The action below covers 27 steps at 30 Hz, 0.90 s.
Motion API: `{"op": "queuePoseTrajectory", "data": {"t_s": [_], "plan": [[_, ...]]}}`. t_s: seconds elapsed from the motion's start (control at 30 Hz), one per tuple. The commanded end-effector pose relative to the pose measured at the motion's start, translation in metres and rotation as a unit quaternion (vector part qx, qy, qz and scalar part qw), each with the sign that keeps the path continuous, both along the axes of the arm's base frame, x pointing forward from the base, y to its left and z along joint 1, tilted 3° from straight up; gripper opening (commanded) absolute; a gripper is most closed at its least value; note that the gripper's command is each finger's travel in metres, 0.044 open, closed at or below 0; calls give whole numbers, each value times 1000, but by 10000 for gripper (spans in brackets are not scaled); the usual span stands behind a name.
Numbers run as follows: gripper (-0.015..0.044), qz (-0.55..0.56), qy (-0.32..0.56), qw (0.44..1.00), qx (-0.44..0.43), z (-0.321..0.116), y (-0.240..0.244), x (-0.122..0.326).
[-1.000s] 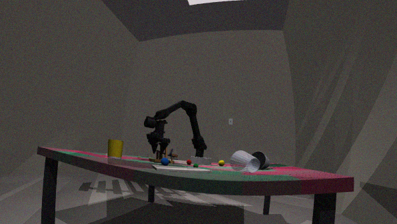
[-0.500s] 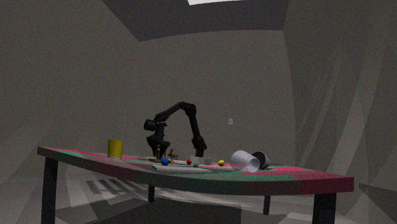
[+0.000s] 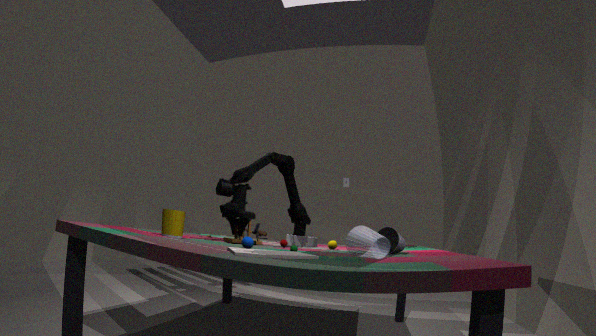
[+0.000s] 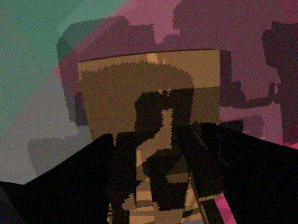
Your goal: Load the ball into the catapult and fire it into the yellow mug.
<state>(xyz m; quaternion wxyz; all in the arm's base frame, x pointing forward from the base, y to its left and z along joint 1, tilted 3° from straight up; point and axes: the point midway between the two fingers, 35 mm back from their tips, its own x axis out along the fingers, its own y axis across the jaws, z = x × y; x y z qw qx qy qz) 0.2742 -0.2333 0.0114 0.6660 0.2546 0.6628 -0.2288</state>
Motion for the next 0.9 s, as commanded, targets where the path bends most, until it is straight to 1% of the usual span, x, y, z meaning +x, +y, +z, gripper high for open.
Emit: {"op": "queuePoseTrajectory", "data": {"t_s": [0.0, 0.03, 0.1, 0.17, 0.87], "plan": [[32, 0, -1, 1000, 0, 24, -1, 1], [6, 0, -1, 1000, 0, 38, -2, 0], [0, 0, 0, 1000, 0, 49, -2, -1], [0, 0, 0, 1000, 0, 49, -2, -1], [0, -2, 1, 1000, 0, 18, -3, 1]]}}
